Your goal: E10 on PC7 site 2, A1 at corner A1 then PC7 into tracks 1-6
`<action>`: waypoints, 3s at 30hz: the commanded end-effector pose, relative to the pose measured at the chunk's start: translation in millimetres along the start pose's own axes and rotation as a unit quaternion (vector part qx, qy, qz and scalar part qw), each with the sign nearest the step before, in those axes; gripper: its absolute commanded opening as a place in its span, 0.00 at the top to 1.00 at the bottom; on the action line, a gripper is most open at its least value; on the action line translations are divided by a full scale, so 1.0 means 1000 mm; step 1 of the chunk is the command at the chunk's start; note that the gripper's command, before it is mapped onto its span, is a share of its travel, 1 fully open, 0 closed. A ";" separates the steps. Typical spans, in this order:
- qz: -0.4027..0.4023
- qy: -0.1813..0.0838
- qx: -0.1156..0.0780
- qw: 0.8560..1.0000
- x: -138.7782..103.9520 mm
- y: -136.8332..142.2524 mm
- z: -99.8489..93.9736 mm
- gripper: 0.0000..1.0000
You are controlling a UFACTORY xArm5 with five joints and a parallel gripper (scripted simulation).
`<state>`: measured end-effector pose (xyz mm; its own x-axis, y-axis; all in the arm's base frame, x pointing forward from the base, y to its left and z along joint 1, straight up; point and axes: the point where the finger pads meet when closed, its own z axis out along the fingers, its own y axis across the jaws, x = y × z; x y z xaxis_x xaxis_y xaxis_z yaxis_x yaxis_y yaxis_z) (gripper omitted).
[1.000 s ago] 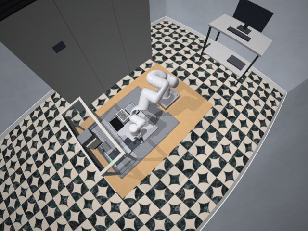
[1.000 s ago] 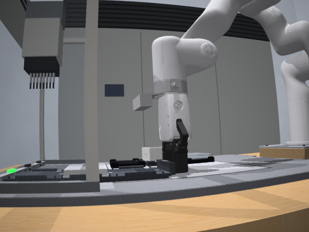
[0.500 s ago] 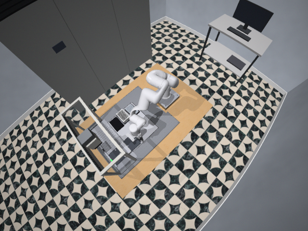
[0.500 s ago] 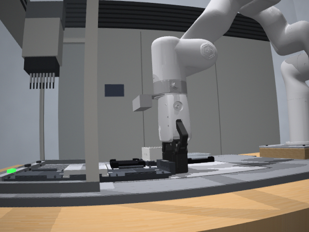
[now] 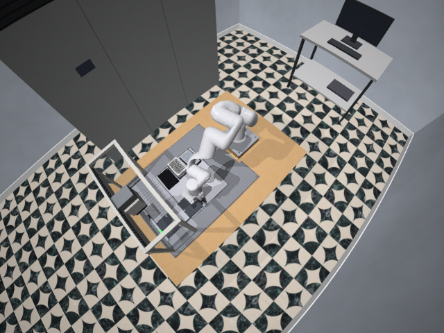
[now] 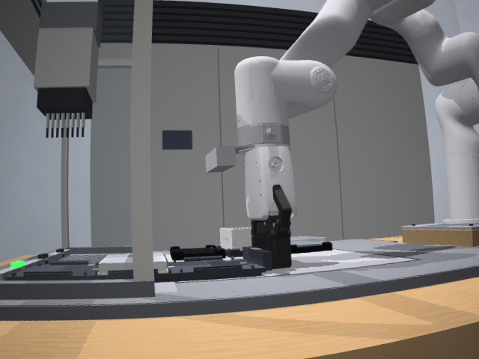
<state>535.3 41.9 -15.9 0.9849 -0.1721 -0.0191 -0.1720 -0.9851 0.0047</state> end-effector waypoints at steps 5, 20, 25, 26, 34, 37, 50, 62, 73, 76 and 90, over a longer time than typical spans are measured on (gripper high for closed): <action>0.000 0.012 0.003 1.000 0.008 -0.002 -0.006 0.19; 0.000 0.012 0.003 1.000 0.008 -0.002 -0.006 0.19; 0.000 0.012 0.003 1.000 0.008 -0.002 -0.006 0.19; 0.000 0.012 0.003 1.000 0.008 -0.002 -0.006 0.19; 0.000 0.012 0.003 1.000 0.008 -0.002 -0.006 0.19; 0.000 0.012 0.003 1.000 0.008 -0.002 -0.006 0.19; 0.000 0.012 0.003 1.000 0.003 -0.002 -0.006 0.19; 0.000 0.012 0.003 1.000 -0.005 -0.002 -0.005 0.19; 0.000 0.011 0.003 1.000 -0.007 -0.002 -0.005 0.19; 0.000 0.011 0.003 1.000 -0.007 -0.002 -0.005 0.19; 0.000 0.012 0.003 1.000 -0.007 -0.001 -0.025 0.19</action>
<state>527.5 44.5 3.4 0.9850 -0.1728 0.0000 -0.1728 -0.9850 0.0000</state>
